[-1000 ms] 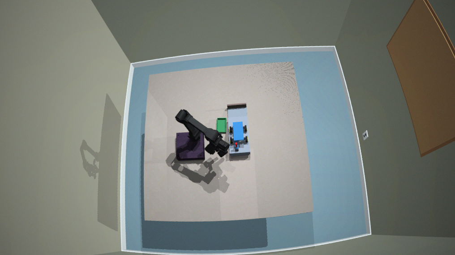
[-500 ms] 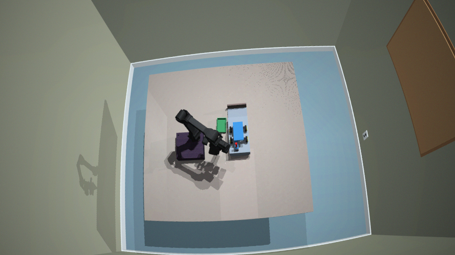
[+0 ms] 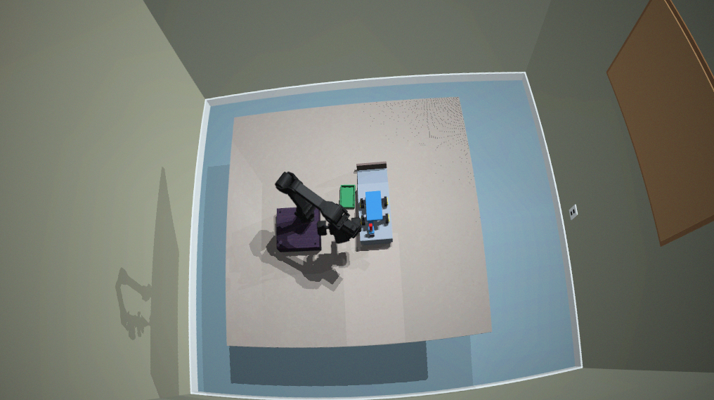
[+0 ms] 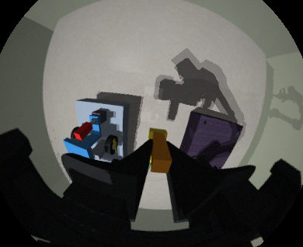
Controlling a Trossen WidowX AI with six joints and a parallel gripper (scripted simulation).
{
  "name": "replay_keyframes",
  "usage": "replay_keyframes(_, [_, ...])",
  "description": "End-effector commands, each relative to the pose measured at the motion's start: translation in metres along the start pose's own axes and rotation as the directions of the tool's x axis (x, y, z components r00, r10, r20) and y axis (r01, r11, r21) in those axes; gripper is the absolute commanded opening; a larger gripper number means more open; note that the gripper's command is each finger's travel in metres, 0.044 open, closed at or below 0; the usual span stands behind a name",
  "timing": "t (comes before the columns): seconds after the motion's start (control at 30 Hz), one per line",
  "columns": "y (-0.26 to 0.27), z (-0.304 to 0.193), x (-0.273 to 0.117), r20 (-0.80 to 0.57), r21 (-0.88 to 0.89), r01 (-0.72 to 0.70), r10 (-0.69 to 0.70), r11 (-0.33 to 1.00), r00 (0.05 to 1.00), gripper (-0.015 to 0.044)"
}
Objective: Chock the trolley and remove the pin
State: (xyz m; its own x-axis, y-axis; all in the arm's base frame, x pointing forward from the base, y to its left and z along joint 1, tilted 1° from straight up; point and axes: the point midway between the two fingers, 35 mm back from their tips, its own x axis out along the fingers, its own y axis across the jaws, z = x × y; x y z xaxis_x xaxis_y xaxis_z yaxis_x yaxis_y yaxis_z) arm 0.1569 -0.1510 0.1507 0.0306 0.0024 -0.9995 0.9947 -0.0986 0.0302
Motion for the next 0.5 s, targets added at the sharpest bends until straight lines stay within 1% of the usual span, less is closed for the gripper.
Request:
replay_keyframes(0.0, [0.0001, -0.0004, 0.0, -0.004, -0.083, 0.0, -0.001, 0.997, 1.0, 0.0])
replay_keyframes(0.23, [0.0001, -0.0005, 0.0, -0.003, -0.314, 0.001, -0.002, 0.949, 1.0, 0.0])
replay_keyframes(0.47, [0.0001, -0.0005, 0.0, -0.002, -0.528, 0.001, -0.002, 0.849, 1.0, 0.0])
